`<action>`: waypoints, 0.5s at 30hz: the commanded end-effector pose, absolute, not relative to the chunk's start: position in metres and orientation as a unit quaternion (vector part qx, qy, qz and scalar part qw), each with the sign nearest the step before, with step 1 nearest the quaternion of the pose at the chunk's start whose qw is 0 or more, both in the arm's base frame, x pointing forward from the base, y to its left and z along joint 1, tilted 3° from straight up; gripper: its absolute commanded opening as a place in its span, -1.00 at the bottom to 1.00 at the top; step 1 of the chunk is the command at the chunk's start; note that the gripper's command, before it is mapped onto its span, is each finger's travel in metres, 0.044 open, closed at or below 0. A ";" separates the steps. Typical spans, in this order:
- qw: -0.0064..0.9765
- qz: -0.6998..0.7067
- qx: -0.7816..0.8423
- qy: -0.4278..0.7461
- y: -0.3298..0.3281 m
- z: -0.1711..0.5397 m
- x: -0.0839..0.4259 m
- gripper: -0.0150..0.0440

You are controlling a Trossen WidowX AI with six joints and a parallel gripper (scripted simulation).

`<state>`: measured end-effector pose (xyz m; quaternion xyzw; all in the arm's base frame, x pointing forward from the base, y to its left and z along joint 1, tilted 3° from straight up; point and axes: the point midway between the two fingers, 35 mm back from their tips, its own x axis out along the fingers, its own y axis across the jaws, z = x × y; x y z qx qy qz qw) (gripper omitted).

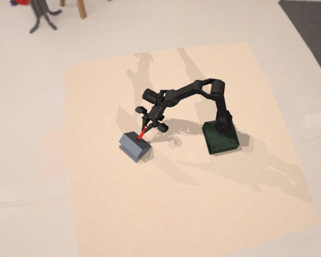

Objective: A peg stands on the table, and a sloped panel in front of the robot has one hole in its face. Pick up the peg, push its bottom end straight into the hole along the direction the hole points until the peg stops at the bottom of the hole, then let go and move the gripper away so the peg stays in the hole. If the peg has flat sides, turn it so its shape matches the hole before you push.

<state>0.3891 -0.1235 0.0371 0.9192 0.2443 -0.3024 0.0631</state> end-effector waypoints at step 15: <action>0.064 -0.301 0.919 0.244 -0.123 0.033 0.396 -0.49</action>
